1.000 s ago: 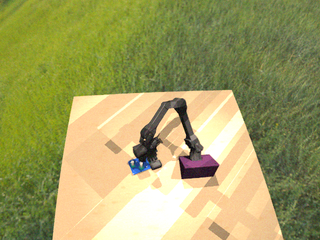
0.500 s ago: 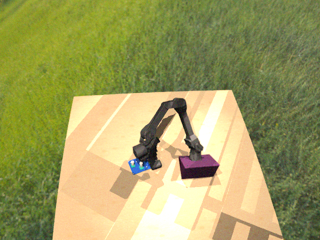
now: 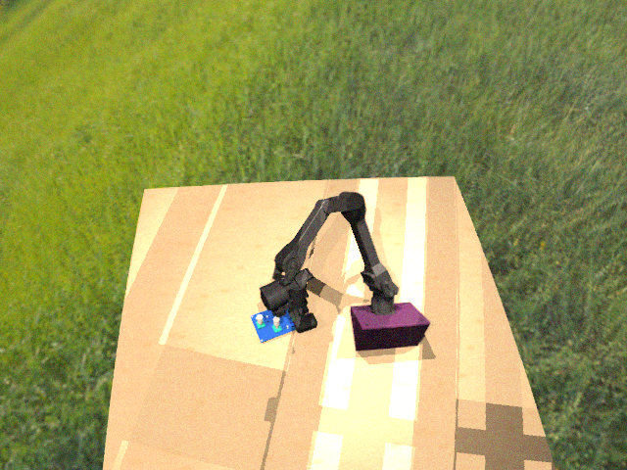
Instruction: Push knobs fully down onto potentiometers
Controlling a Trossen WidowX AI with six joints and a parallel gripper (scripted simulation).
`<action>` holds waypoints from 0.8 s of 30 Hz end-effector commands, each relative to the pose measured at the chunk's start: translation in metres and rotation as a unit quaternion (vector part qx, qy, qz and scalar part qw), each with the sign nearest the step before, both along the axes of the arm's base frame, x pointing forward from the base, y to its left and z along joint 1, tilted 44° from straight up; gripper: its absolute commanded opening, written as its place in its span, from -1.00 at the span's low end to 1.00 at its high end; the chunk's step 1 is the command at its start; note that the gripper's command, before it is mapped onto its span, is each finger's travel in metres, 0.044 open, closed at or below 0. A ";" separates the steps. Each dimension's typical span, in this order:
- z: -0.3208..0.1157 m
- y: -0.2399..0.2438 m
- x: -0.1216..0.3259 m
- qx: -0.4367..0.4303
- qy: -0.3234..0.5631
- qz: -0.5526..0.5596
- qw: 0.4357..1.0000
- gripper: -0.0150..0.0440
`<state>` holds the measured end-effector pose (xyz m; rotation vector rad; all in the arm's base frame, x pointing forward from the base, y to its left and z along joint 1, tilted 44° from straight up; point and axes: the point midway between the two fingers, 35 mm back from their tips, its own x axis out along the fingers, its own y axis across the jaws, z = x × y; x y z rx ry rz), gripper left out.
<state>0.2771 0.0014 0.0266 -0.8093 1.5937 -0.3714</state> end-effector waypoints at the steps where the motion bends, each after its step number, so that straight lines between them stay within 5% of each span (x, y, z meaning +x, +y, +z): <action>1: 0.000 -0.002 0.002 -0.001 0.000 -0.010 1.000 -0.49; 14: 0.014 0.012 0.002 -0.001 0.000 -0.010 1.000 -0.49; 22: 0.011 0.008 0.001 -0.004 0.001 -0.008 1.000 0.22; 24: 0.011 0.012 0.002 0.004 -0.002 -0.004 1.000 0.04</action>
